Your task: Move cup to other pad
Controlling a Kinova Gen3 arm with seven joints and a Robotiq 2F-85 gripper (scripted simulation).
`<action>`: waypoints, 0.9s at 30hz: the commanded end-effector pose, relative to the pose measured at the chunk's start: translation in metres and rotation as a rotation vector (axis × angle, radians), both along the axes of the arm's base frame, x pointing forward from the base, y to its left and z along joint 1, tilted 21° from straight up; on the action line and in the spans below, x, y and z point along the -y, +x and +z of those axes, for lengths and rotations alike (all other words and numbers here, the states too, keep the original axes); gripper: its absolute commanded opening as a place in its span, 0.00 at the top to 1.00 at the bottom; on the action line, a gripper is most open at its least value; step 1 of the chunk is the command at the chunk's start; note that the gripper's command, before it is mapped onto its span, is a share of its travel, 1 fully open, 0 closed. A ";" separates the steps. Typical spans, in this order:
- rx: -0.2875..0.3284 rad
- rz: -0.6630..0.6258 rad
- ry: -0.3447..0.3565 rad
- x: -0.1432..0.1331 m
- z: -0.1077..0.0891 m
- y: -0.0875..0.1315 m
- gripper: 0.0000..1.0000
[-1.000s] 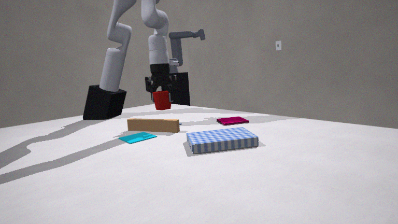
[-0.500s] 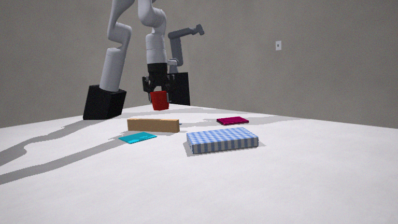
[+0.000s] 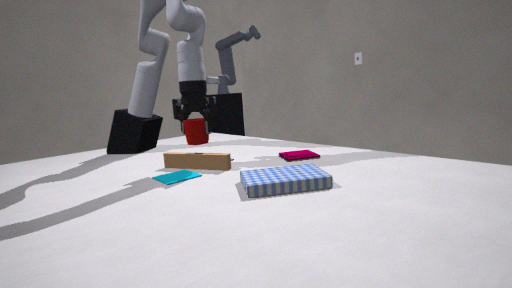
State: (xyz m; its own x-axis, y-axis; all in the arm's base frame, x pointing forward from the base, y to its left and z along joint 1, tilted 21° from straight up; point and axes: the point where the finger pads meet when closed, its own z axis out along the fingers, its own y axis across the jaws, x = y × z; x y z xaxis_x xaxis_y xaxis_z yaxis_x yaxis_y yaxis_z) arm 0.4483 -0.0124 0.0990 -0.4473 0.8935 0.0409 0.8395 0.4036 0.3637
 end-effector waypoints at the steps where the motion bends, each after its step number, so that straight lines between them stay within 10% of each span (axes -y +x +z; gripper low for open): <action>1: -0.007 -0.013 0.007 0.021 -0.004 0.007 0.18; 27: -0.009 -0.012 0.006 0.091 -0.007 0.043 0.18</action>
State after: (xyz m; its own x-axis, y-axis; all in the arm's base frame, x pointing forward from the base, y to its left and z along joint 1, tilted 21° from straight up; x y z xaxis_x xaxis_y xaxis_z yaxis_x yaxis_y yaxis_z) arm 0.4901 -0.0984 0.0931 -0.4374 0.8982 0.0437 0.8459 0.3944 0.3589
